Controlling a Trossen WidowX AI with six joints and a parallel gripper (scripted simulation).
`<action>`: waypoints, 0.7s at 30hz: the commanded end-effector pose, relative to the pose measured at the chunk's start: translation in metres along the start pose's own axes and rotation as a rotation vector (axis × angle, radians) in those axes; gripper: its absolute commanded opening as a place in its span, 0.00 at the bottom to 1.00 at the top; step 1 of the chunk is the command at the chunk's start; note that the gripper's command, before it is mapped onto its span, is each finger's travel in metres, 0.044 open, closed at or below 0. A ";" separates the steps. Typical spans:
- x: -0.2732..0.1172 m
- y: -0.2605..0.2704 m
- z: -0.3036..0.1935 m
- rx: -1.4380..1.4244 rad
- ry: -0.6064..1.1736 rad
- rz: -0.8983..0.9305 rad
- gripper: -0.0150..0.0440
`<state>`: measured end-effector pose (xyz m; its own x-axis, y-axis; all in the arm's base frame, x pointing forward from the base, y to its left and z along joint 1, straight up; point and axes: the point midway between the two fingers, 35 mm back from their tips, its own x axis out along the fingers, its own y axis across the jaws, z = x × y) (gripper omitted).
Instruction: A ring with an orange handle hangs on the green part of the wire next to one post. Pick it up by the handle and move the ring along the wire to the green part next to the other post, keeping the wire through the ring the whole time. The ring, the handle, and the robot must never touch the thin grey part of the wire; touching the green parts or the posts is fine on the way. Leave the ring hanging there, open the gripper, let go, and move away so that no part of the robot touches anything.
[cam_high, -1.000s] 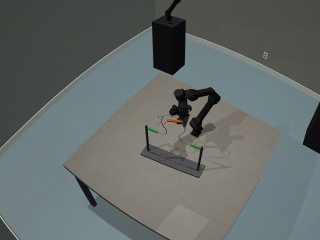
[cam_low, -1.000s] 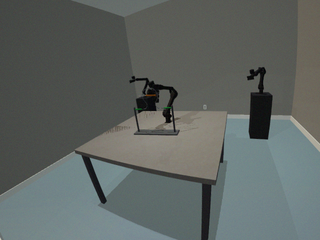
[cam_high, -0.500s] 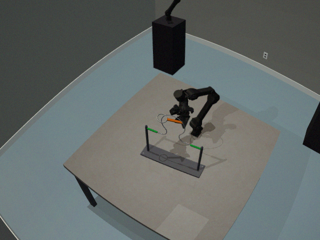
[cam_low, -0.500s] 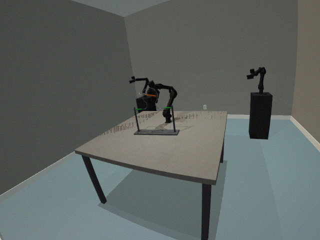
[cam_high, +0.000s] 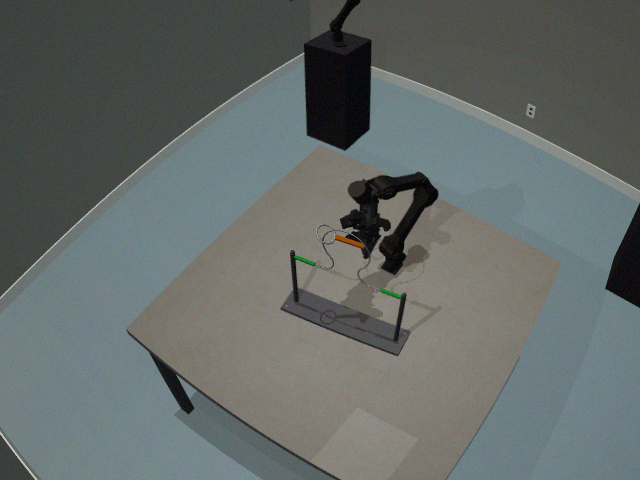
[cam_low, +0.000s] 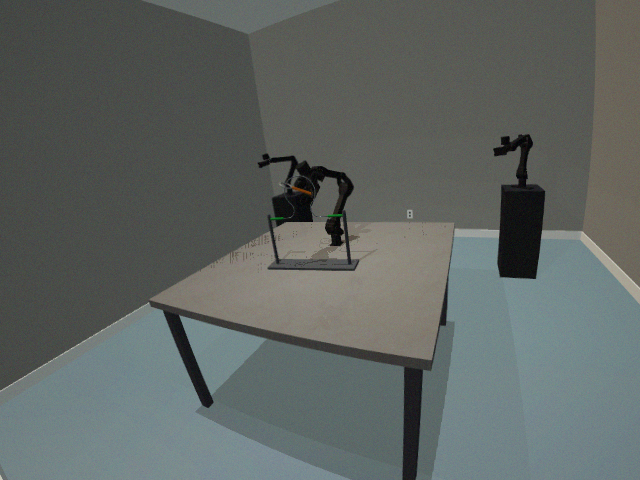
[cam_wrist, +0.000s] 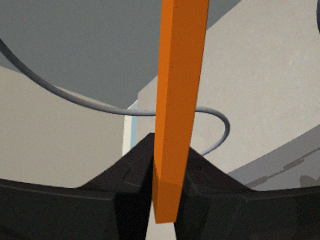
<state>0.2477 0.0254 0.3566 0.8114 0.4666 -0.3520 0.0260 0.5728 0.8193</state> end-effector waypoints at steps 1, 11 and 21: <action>0.000 -0.002 0.000 -0.059 -0.008 -0.030 0.00; 0.000 -0.009 0.001 -0.178 -0.026 -0.099 0.00; 0.000 -0.015 0.002 -0.289 -0.042 -0.162 0.00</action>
<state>0.2492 0.0170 0.3467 0.8306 0.3515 -0.4319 0.0001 0.7755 0.6314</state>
